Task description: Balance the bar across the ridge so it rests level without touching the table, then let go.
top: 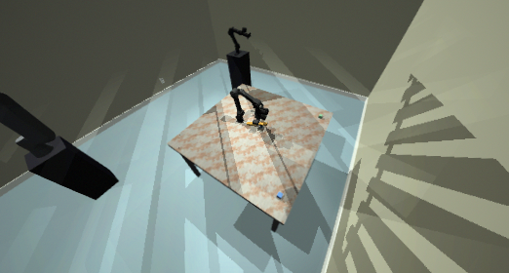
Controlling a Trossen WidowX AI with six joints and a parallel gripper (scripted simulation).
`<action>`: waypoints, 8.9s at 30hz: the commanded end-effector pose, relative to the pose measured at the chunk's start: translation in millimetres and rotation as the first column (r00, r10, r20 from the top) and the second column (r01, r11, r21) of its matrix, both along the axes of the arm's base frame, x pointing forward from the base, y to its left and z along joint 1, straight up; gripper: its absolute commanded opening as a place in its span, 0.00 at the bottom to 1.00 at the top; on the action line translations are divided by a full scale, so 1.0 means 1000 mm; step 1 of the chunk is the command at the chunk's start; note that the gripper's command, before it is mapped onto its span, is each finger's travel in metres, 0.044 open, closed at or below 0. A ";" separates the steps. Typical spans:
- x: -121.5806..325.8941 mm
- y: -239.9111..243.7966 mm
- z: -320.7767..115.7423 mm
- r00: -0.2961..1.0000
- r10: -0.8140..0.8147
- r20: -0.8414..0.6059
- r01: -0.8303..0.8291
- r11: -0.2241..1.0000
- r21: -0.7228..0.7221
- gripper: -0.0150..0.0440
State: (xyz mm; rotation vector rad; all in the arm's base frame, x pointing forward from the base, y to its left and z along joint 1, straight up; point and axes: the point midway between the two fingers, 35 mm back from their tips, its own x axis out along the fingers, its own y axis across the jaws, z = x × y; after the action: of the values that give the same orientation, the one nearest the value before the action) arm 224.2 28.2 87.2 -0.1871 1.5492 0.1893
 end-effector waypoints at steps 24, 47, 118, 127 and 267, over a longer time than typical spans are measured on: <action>-0.003 0.000 0.095 1.000 0.000 -0.008 0.000 1.000 -0.002 0.96; 0.001 0.000 0.086 0.865 0.502 -0.006 -0.502 0.865 -0.007 0.79; 0.011 0.003 0.048 -0.885 0.465 -0.030 -0.465 -0.885 -0.013 0.79; 0.012 0.003 0.043 -0.977 0.212 -0.033 -0.212 -0.977 -0.009 0.79; 0.063 0.012 0.062 -0.994 0.101 -0.037 -0.100 -0.995 -0.009 0.25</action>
State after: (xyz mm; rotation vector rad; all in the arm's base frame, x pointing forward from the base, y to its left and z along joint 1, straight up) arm 287.2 40.6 154.7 -2.3135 -0.1555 2.2528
